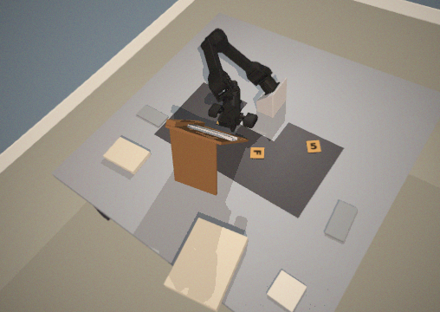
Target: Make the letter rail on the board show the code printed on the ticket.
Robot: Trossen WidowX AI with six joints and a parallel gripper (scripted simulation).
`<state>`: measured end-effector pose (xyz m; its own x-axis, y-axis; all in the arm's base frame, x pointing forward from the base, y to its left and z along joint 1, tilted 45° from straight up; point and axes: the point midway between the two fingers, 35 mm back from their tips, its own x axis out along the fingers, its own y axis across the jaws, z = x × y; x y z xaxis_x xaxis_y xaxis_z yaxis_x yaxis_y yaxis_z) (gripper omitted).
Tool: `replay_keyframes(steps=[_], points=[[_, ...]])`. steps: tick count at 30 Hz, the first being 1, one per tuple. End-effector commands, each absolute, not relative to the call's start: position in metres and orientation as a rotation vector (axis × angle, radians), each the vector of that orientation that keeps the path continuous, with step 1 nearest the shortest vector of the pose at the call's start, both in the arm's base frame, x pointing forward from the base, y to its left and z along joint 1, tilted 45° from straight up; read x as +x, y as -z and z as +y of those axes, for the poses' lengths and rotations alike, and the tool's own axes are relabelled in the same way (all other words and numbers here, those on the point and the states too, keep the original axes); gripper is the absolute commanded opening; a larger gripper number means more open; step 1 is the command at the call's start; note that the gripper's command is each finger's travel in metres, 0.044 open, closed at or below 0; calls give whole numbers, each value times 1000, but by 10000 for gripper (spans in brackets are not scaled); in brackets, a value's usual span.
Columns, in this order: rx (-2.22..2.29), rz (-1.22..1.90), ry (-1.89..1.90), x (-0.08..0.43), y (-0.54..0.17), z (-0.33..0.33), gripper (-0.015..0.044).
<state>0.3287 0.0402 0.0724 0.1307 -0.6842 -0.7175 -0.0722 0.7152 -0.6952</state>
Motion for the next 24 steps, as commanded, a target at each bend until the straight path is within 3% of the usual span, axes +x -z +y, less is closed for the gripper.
replay_keyframes(steps=[1, 3, 20, 24], points=[[-678, 1394, 499, 324, -74, 40, 0], [-678, 1394, 499, 324, -74, 40, 0], [-749, 911, 259, 265, -199, 41, 440], [-763, 774, 224, 246, -223, 38, 440]])
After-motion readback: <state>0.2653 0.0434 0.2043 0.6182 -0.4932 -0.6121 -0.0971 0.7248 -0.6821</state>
